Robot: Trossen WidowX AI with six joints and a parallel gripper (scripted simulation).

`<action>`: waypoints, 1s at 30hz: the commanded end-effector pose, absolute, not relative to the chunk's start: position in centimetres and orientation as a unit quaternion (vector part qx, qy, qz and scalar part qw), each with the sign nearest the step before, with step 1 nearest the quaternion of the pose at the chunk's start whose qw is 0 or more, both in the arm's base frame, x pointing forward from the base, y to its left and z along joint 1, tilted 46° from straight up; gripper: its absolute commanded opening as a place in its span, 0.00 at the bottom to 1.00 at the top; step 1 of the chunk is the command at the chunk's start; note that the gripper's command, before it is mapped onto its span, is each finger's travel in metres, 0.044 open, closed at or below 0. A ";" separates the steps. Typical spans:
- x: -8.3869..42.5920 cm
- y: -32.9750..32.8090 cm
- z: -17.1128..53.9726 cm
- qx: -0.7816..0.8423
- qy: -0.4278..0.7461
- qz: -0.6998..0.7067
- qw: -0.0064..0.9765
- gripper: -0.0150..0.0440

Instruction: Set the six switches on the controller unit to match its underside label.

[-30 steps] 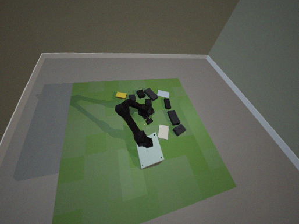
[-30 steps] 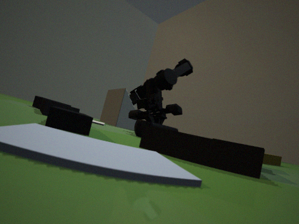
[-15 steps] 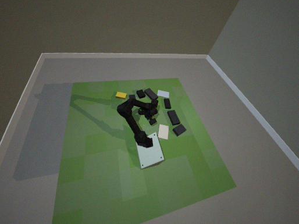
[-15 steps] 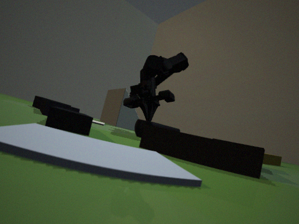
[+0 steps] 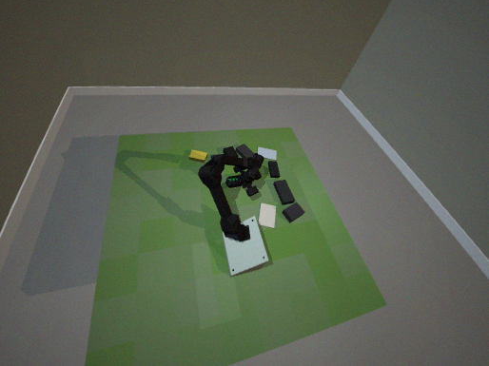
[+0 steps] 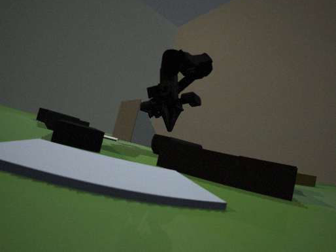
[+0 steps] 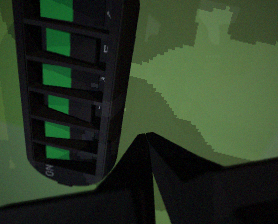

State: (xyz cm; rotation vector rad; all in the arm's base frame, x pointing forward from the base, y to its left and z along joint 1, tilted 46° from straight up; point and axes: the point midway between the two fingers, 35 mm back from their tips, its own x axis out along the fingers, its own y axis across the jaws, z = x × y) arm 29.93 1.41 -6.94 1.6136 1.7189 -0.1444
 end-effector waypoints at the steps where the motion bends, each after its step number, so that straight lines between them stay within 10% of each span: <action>1: 32.1 0.8 -7.5 0.631 0.685 -0.072 0.358 0.25; 30: 41.9 -0.1 -10.9 0.601 0.755 -0.175 0.197 0.25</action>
